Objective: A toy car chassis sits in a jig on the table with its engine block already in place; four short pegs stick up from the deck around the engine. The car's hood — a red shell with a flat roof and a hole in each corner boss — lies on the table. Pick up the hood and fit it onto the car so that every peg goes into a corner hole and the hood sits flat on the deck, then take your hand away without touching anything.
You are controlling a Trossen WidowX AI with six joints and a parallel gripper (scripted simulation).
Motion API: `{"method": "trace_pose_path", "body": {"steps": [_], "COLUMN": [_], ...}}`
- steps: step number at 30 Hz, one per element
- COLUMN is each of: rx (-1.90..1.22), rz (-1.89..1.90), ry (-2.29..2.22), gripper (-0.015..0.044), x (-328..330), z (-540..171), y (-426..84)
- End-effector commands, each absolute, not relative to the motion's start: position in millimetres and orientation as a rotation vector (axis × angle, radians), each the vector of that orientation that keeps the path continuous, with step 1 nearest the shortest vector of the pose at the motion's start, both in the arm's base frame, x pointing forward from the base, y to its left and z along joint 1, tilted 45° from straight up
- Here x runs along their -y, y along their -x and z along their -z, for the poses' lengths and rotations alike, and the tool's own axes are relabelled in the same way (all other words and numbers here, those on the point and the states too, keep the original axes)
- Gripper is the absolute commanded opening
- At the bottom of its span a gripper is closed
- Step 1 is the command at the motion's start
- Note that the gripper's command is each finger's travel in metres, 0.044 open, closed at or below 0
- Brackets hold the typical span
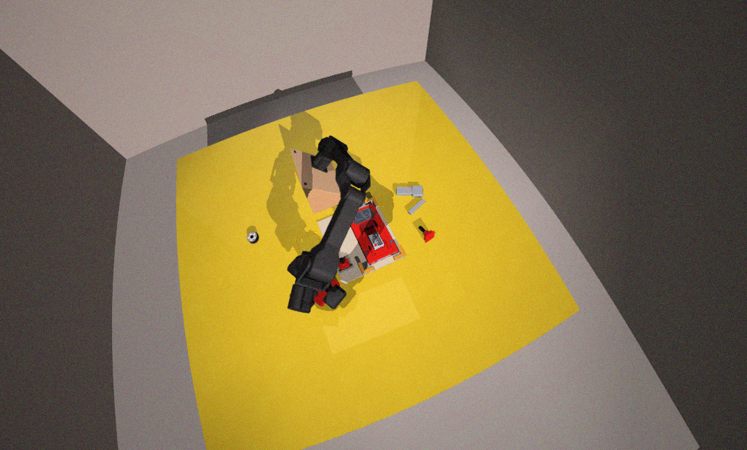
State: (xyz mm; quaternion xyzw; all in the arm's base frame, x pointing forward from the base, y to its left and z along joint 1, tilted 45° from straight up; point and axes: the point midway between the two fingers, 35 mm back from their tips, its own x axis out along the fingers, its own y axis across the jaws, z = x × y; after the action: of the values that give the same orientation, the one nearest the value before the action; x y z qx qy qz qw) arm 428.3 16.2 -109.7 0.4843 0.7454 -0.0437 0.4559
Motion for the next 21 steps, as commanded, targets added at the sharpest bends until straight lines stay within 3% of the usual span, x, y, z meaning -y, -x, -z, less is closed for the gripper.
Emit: {"method": "trace_pose_path", "body": {"steps": [1, 21], "rx": [-1.838, -1.838], "rz": [0.108, 0.107], "ry": [-1.202, -1.202], "gripper": [0.0440, 0.0440], "x": [-17.9, -25.0], "z": [111.0, 118.1], "y": [-428.2, -427.0]}}
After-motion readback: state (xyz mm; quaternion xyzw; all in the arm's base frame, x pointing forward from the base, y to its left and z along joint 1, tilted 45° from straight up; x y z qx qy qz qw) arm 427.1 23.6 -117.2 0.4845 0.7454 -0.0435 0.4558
